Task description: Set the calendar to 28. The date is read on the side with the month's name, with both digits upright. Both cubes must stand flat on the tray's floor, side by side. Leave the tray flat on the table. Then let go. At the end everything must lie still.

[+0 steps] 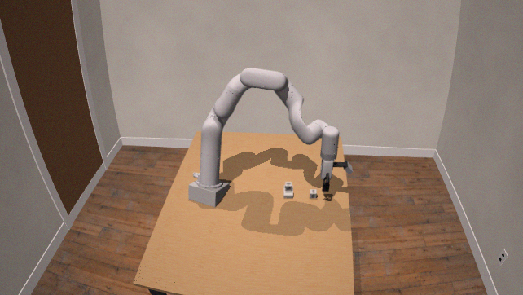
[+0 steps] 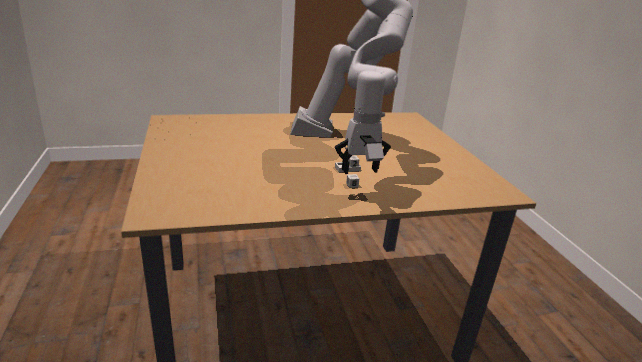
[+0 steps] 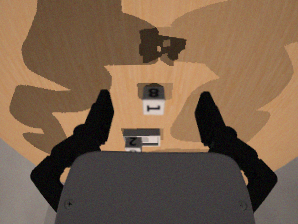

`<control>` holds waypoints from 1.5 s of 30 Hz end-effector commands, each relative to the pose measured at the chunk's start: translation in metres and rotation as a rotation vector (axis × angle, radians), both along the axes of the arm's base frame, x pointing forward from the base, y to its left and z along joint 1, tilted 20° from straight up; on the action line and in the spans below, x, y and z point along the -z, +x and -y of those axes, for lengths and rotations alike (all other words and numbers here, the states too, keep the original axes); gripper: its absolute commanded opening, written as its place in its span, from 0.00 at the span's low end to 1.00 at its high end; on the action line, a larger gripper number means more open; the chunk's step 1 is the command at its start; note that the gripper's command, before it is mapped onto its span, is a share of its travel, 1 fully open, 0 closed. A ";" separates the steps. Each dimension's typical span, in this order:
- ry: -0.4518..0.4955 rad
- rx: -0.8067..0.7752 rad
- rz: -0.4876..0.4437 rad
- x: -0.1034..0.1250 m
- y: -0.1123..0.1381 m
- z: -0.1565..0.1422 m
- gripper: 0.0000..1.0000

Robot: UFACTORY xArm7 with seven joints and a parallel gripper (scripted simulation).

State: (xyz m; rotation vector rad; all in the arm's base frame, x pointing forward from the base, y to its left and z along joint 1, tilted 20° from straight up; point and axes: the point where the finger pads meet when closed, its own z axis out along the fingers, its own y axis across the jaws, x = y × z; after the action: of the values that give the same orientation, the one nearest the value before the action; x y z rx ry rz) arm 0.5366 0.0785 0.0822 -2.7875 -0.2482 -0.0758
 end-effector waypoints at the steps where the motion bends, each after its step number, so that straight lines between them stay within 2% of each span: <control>1: 0.000 0.002 0.007 0.010 0.003 -0.003 1.00; 12: 0.000 0.002 0.007 0.016 0.003 -0.005 1.00; 24: 0.000 0.002 0.007 0.042 0.004 -0.015 1.00; 45: 0.000 0.002 0.007 0.043 0.004 -0.015 1.00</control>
State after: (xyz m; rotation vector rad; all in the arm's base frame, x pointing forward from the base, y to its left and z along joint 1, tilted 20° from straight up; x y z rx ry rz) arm 0.5392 0.0944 0.0373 -2.7870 -0.2484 -0.0787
